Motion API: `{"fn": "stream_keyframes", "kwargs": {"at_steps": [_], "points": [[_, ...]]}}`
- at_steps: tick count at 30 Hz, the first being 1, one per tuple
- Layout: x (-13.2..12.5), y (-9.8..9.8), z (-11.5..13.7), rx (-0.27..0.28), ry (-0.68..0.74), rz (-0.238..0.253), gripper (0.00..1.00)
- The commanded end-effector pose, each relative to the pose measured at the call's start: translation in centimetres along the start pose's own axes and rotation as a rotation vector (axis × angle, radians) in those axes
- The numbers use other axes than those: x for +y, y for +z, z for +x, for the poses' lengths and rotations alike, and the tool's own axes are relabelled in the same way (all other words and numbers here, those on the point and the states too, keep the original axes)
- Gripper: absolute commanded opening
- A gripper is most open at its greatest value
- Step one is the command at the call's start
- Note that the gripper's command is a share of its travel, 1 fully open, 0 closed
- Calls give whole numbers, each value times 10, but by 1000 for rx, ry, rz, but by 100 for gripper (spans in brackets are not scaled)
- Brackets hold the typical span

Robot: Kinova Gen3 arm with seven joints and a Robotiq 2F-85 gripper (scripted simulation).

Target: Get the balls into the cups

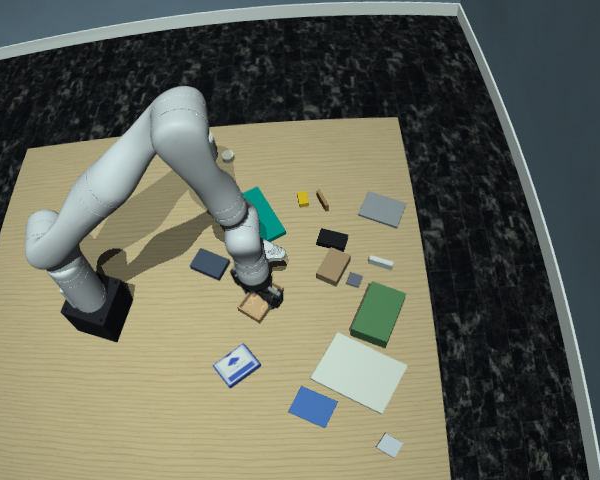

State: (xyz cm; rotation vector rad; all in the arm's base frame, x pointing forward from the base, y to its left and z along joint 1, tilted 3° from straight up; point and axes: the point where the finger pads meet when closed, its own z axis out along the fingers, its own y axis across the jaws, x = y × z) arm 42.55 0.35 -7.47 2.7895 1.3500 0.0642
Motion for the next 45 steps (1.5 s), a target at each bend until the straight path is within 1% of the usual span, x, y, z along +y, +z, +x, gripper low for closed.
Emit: {"fn": "stream_keyframes", "kwargs": {"at_steps": [1, 5, 6, 45], "points": [[1, -1, 0, 1, 0, -1, 71], [1, -1, 0, 1, 0, -1, 71], [1, -1, 0, 1, 0, -1, 92], [1, -2, 0, 1, 0, -1, 92]]}}
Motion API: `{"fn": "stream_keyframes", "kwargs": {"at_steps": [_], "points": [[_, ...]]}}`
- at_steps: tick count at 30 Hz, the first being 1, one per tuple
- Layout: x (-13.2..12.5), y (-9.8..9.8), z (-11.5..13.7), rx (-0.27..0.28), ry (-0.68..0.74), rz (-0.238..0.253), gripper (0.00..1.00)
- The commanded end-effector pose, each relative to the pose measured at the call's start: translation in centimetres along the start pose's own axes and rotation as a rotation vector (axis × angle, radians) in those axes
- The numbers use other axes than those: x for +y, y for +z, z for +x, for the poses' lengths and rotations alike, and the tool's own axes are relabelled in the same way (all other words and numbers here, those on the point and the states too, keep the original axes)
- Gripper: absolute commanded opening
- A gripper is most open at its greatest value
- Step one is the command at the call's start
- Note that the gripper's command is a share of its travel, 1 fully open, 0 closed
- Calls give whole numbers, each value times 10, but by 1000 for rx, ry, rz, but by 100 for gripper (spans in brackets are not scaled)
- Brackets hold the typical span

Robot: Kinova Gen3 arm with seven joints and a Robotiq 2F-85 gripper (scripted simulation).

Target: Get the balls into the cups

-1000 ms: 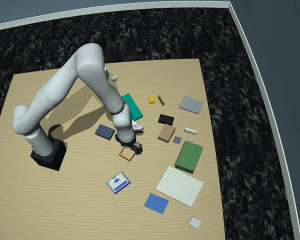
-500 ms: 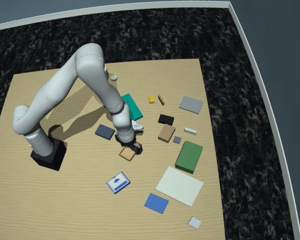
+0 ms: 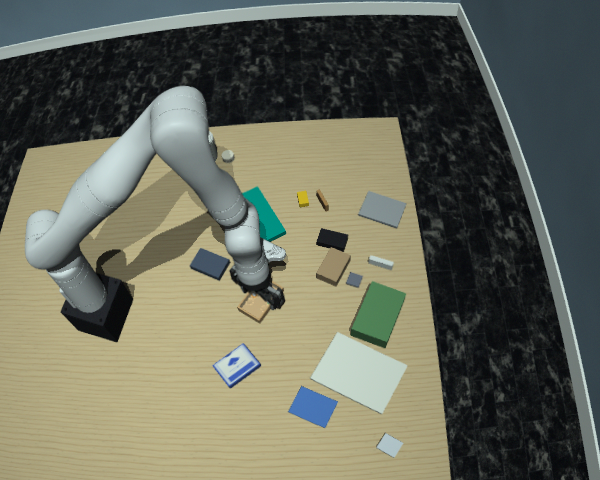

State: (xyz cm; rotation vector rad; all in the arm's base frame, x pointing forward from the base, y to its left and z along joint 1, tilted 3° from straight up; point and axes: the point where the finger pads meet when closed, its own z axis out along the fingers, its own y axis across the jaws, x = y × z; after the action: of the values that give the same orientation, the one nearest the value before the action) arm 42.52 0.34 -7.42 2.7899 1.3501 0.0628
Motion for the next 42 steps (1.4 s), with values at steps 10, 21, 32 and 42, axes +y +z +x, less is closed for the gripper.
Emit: {"fn": "stream_keyframes", "kwargs": {"at_steps": [10, 21, 32, 42], "points": [[1, -15, 1, 2, 0, -2, 92], [1, -43, 1, 2, 0, -2, 92], [1, -73, 1, 2, 0, -2, 92], [1, -80, 1, 2, 0, -2, 92]]}}
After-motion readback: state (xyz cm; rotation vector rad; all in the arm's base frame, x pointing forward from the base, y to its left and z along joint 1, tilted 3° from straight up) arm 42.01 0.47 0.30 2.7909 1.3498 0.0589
